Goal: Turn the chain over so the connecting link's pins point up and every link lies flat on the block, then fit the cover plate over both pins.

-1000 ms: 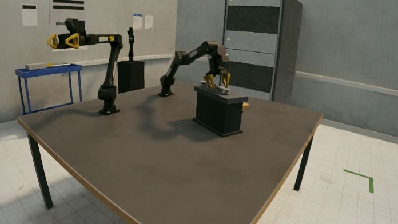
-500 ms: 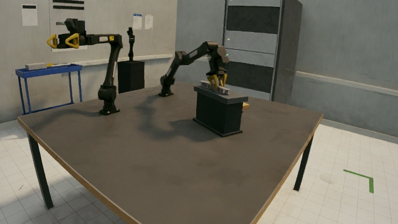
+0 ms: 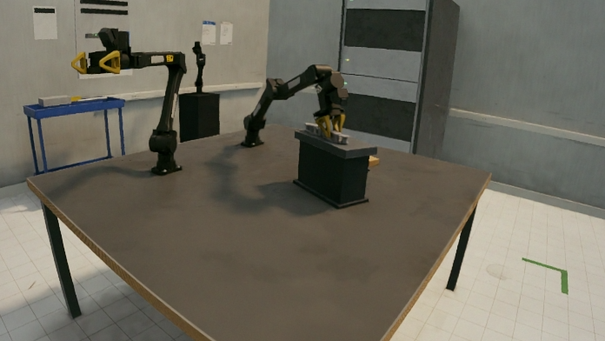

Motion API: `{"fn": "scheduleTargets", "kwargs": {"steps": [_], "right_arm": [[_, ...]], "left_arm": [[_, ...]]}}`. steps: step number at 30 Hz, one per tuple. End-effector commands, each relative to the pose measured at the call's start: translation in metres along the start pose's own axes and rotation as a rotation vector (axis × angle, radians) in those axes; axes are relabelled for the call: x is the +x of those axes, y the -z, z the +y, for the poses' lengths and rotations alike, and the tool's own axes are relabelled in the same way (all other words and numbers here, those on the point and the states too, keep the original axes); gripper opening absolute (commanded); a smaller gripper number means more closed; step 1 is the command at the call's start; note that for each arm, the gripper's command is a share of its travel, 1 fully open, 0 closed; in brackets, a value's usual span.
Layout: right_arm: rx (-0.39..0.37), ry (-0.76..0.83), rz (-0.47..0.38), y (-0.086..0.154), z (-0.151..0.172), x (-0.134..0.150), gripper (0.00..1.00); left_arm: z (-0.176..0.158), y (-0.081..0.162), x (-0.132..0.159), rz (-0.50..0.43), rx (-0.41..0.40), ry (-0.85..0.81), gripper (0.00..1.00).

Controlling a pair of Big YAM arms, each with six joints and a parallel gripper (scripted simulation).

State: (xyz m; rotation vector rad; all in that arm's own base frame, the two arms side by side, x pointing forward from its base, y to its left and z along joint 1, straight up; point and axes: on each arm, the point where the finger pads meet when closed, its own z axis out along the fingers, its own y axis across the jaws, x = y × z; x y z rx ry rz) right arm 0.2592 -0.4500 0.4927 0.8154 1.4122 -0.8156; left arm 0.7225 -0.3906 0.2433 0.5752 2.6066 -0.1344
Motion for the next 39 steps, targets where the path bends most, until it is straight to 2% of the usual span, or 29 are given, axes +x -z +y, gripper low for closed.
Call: {"fn": "scheduleTargets", "kwargs": {"steps": [1,2,4,6,7,8,13,20,23,27,32,33,34,35,36,39], "right_arm": [[-0.009,0.0,-0.03,0.004,0.005,-0.014,1.0],[-0.009,0.0,-0.03,0.004,0.005,-0.014,1.0],[-0.009,0.0,-0.03,0.004,0.005,-0.014,1.0],[-0.009,0.0,-0.03,0.004,0.005,-0.014,1.0],[-0.009,0.0,-0.03,0.004,0.005,-0.014,1.0],[-0.009,0.0,-0.03,0.004,0.005,-0.014,1.0],[-0.009,0.0,-0.03,0.004,0.005,-0.014,1.0],[-0.009,0.0,-0.03,0.004,0.005,-0.014,1.0],[-0.009,0.0,-0.03,0.004,0.005,-0.014,1.0],[-0.009,0.0,-0.03,0.004,0.005,-0.014,1.0],[-0.009,0.0,-0.03,0.004,0.005,-0.014,1.0],[-0.009,0.0,-0.03,0.004,0.005,-0.014,1.0],[-0.009,0.0,-0.03,0.004,0.005,-0.014,1.0],[-0.009,0.0,-0.03,0.004,0.005,-0.014,1.0],[-0.009,0.0,-0.03,0.004,0.005,-0.014,1.0],[-0.009,0.0,-0.03,0.004,0.005,-0.014,1.0]], "left_arm": [[0.01,0.009,-0.009,-0.021,-0.005,0.008,0.49],[0.01,0.01,-0.009,-0.022,-0.005,0.008,0.49],[0.011,0.055,-0.022,-0.077,-0.002,0.01,0.49],[0.011,0.055,-0.022,-0.077,-0.002,0.01,0.49],[0.005,0.036,-0.007,-0.025,-0.002,0.004,0.49],[0.011,0.029,0.0,-0.002,-0.006,0.008,0.49],[0.01,0.036,-0.004,-0.03,-0.004,0.009,0.49],[0.008,0.071,-0.005,-0.061,-0.001,0.01,0.49],[0.008,0.075,-0.003,-0.061,-0.001,0.01,0.49],[0.007,0.094,0.004,-0.062,0.0,0.01,0.49],[0.004,0.129,0.018,-0.074,0.002,0.009,0.49],[0.059,0.049,0.048,0.076,-0.052,0.1,0.49],[0.059,0.047,0.056,0.148,-0.072,0.18,0.49],[0.081,0.084,0.042,0.016,-0.044,0.186,0.49],[0.074,0.107,0.038,-0.013,-0.036,0.208,0.49],[0.085,0.108,0.045,-0.008,-0.039,0.263,0.49]]}}
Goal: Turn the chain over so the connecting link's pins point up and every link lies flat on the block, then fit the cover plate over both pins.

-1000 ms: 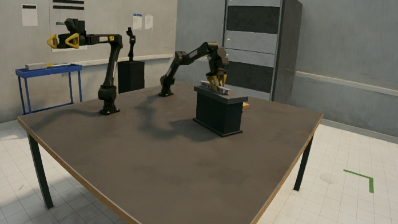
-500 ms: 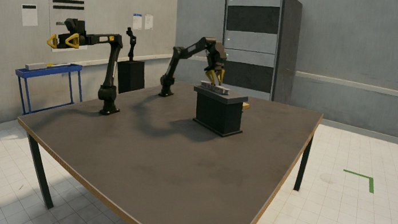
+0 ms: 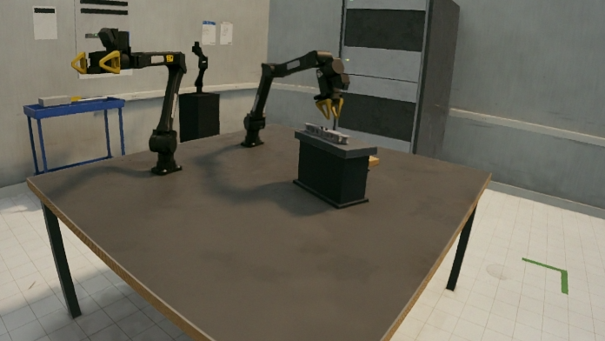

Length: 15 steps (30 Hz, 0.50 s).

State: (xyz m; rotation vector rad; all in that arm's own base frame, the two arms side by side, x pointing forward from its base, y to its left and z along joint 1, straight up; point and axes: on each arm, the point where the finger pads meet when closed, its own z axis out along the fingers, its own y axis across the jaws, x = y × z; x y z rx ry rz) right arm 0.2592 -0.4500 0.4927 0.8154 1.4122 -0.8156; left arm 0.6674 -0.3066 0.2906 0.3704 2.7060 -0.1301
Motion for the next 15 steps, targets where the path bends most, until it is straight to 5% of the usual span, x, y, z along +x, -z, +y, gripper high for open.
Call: {"fn": "scheduleTargets", "kwargs": {"steps": [1,9,10,11,12,15], "right_arm": [[-0.009,0.0,-0.03,0.004,0.005,-0.014,1.0],[-0.009,0.0,-0.03,0.004,0.005,-0.014,1.0],[-0.009,0.0,-0.03,0.004,0.005,-0.014,1.0],[-0.009,0.0,-0.03,0.004,0.005,-0.014,1.0],[-0.009,0.0,-0.03,0.004,0.005,-0.014,1.0],[-0.009,0.0,-0.03,0.004,0.005,-0.014,1.0]], "left_arm": [[0.031,0.026,-0.012,-0.067,-0.001,0.109,0.49],[0.136,0.015,0.033,0.024,-0.073,0.423,0.49],[0.151,-0.048,0.061,0.135,-0.102,0.465,0.49],[0.155,-0.056,0.068,0.143,-0.105,0.489,0.49],[0.164,0.0,0.052,0.044,-0.09,0.521,0.49],[0.205,-0.015,0.077,0.073,-0.122,0.641,0.49]]}}
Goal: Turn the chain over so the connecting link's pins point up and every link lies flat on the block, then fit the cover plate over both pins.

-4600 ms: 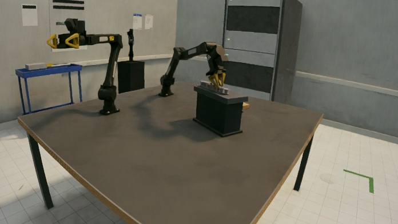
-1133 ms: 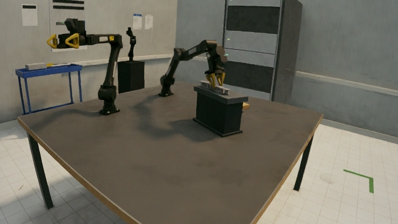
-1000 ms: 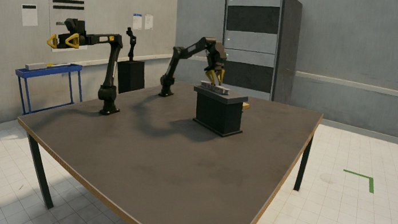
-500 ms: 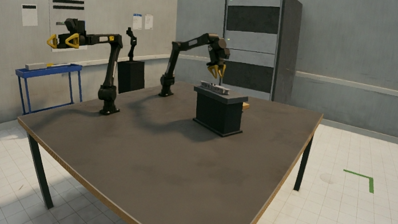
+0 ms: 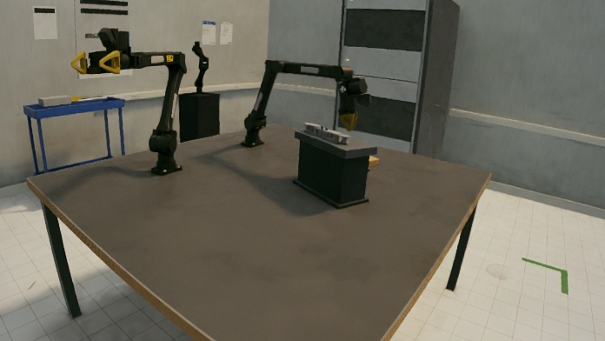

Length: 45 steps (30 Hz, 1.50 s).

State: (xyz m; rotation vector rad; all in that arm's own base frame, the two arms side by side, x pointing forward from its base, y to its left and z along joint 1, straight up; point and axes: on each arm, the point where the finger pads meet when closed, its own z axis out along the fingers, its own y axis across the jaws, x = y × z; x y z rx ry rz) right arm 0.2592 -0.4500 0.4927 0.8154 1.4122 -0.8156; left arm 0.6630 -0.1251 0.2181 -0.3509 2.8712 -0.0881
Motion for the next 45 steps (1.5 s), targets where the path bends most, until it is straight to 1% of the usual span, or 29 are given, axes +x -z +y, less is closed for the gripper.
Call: {"fn": "scheduleTargets", "kwargs": {"steps": [1,3,4,7,8,11,18,21,22,24,25,27,28,29,30,31,34,35,37,38,39,41,42,44,45], "right_arm": [[-0.009,0.0,-0.03,0.004,0.005,-0.014,1.0],[-0.009,0.0,-0.03,0.004,0.005,-0.014,1.0],[-0.009,0.0,-0.03,0.004,0.005,-0.014,1.0],[-0.009,0.0,-0.03,0.004,0.005,-0.014,1.0],[-0.009,0.0,-0.03,0.004,0.005,-0.014,1.0],[-0.009,0.0,-0.03,0.004,0.005,-0.014,1.0],[-0.009,0.0,-0.03,0.004,0.005,-0.014,1.0],[-0.009,0.0,-0.03,0.004,0.005,-0.014,1.0],[-0.009,0.0,-0.03,0.004,0.005,-0.014,1.0],[-0.009,0.0,-0.03,0.004,0.005,-0.014,1.0],[-0.009,0.0,-0.03,0.004,0.005,-0.014,1.0],[-0.009,0.0,-0.03,0.004,0.005,-0.014,1.0],[-0.009,0.0,-0.03,0.004,0.005,-0.014,1.0],[-0.009,0.0,-0.03,0.004,0.005,-0.014,1.0],[-0.009,0.0,-0.03,0.004,0.005,-0.014,1.0],[-0.009,0.0,-0.03,0.004,0.005,-0.014,1.0],[-0.009,0.0,-0.03,0.004,0.005,-0.014,1.0],[-0.009,0.0,-0.03,0.004,0.005,-0.014,1.0],[-0.009,0.0,-0.03,0.004,0.005,-0.014,1.0],[-0.009,0.0,-0.03,0.004,0.005,-0.014,1.0],[-0.009,0.0,-0.03,0.004,0.005,-0.014,1.0],[-0.009,0.0,-0.03,0.004,0.005,-0.014,1.0],[-0.009,0.0,-0.03,0.004,0.005,-0.014,1.0],[-0.009,0.0,-0.03,0.004,0.005,-0.014,1.0],[-0.009,0.0,-0.03,0.004,0.005,-0.014,1.0]], "left_arm": [[0.042,0.014,-0.009,-0.046,0.011,0.18,0.49],[0.042,0.014,-0.009,-0.046,0.011,0.18,0.49],[0.051,0.008,-0.007,-0.039,0.005,0.211,0.49],[0.094,-0.013,0.002,-0.008,-0.024,0.329,0.49],[0.101,-0.02,0.008,0.005,-0.032,0.358,0.49],[0.138,-0.039,0.022,0.035,-0.059,0.471,0.49],[0.22,-0.077,0.068,0.097,-0.121,0.737,0.49],[0.216,-0.075,0.066,0.086,-0.113,0.747,0.49],[0.219,-0.08,0.077,0.101,-0.121,0.756,0.49],[0.236,-0.086,0.086,0.112,-0.133,0.798,0.49],[0.252,-0.09,0.093,0.124,-0.152,0.828,0.49],[0.257,-0.093,0.098,0.131,-0.154,0.841,0.49],[0.263,-0.1,0.1,0.144,-0.161,0.85,0.49],[0.258,-0.09,0.09,0.118,-0.144,0.837,0.49],[0.261,-0.098,0.095,0.136,-0.156,0.828,0.49],[0.277,-0.117,0.119,0.212,-0.203,0.834,0.49],[0.276,-0.118,0.119,0.216,-0.205,0.833,0.49],[0.271,-0.115,0.111,0.2,-0.193,0.826,0.49],[0.271,-0.115,0.111,0.2,-0.193,0.826,0.49],[0.26,-0.101,0.1,0.158,-0.169,0.812,0.49],[0.256,-0.095,0.097,0.144,-0.161,0.809,0.49],[0.256,-0.095,0.097,0.144,-0.161,0.809,0.49],[0.254,-0.09,0.09,0.132,-0.154,0.811,0.49],[0.254,-0.09,0.09,0.132,-0.154,0.811,0.49],[0.259,-0.103,0.095,0.146,-0.162,0.819,0.49]]}}
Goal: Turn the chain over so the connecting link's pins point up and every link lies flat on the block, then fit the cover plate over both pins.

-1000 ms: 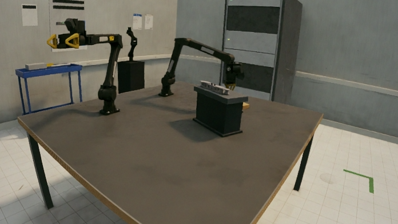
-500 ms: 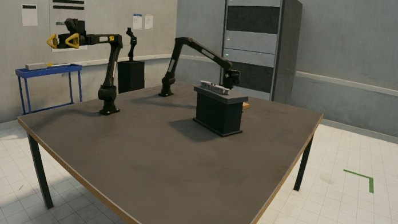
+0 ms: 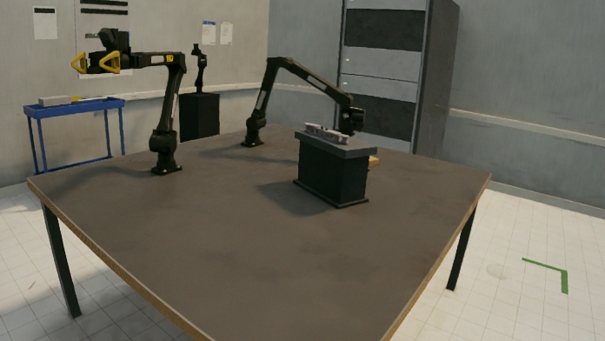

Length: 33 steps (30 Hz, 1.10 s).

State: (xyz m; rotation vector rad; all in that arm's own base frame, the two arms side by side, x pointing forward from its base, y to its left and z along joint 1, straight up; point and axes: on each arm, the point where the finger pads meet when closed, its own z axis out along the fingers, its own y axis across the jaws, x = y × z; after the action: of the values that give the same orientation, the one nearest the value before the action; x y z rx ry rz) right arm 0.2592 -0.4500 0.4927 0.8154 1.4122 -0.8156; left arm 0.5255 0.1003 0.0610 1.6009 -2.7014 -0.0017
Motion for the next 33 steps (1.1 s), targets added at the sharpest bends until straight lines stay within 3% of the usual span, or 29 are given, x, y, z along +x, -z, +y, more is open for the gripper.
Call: {"fn": "scheduleTargets", "kwargs": {"steps": [1,3,9,10,12,14,15,26,27,33], "right_arm": [[-0.009,0.0,-0.03,0.004,0.005,-0.014,1.0],[-0.009,0.0,-0.03,0.004,0.005,-0.014,1.0],[-0.009,0.0,-0.03,0.004,0.005,-0.014,1.0],[-0.009,0.0,-0.03,0.004,0.005,-0.014,1.0],[-0.009,0.0,-0.03,0.004,0.005,-0.014,1.0],[-0.009,0.0,-0.03,0.004,0.005,-0.014,1.0],[-0.009,0.0,-0.03,0.004,0.005,-0.014,1.0],[-0.009,0.0,-0.03,0.004,0.005,-0.014,1.0],[-0.009,0.0,-0.03,0.004,0.005,-0.014,1.0],[-0.009,0.0,-0.03,0.004,0.005,-0.014,1.0]], "left_arm": [[-0.005,-0.001,-0.006,-0.013,0.016,0.006,0.49],[0.003,-0.012,-0.002,0.004,-0.005,0.01,0.49],[0.002,-0.016,-0.002,0.004,-0.003,0.01,0.49],[-0.012,0.009,-0.011,-0.033,0.042,0.005,0.49],[-0.011,0.013,-0.012,-0.041,0.052,0.011,0.49],[-0.001,-0.018,-0.003,0.0,0.003,0.012,0.49],[0.001,-0.021,-0.001,0.005,-0.003,0.011,0.49],[-0.002,-0.021,0.0,-0.006,0.011,0.007,0.49],[-0.013,-0.012,-0.01,-0.026,0.036,0.004,0.49],[-0.003,-0.036,0.003,0.004,0.001,0.002,0.49]]}}
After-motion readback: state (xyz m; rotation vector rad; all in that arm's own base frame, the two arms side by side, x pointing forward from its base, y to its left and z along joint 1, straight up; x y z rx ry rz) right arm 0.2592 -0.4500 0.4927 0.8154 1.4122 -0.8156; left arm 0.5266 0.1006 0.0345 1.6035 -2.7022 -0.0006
